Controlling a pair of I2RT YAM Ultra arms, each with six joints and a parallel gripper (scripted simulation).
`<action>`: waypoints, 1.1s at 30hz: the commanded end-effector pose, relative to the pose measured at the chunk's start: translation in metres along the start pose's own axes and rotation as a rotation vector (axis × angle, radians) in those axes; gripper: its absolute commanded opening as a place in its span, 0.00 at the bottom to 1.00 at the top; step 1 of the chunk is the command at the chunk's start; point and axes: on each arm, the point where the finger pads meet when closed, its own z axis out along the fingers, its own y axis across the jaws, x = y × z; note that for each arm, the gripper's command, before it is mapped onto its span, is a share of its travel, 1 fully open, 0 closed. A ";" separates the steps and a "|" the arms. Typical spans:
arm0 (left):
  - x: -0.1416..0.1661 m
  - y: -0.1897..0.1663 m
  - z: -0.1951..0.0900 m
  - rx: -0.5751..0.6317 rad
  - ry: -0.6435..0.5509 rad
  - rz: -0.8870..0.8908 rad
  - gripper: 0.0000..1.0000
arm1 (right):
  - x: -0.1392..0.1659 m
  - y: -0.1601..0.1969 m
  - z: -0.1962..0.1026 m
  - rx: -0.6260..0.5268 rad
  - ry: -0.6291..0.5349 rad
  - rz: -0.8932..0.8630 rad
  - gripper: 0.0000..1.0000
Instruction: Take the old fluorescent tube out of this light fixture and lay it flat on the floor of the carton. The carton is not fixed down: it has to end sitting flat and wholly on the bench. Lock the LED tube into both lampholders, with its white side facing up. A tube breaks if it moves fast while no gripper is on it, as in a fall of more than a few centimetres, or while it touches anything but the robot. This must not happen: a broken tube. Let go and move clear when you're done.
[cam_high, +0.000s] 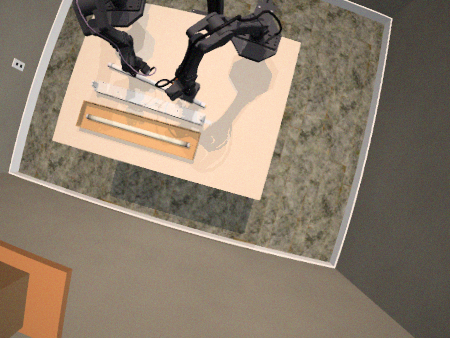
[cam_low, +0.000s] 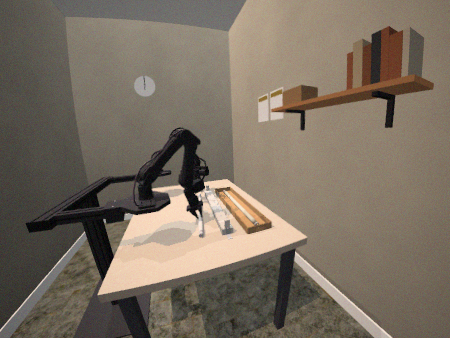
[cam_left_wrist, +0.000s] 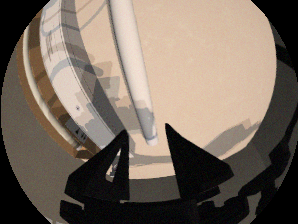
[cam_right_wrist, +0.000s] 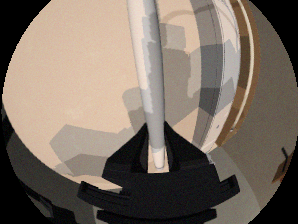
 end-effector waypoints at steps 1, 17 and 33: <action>0.004 -0.009 -0.002 0.132 0.006 0.010 0.49 | -0.002 -0.010 -0.006 0.031 -0.004 0.006 0.11; -0.008 0.000 -0.012 0.272 -0.015 0.023 0.49 | -0.002 -0.010 -0.006 0.031 -0.004 0.006 0.11; -0.001 0.010 0.008 0.220 -0.030 -0.017 0.49 | -0.002 -0.010 -0.006 0.031 -0.004 0.006 0.11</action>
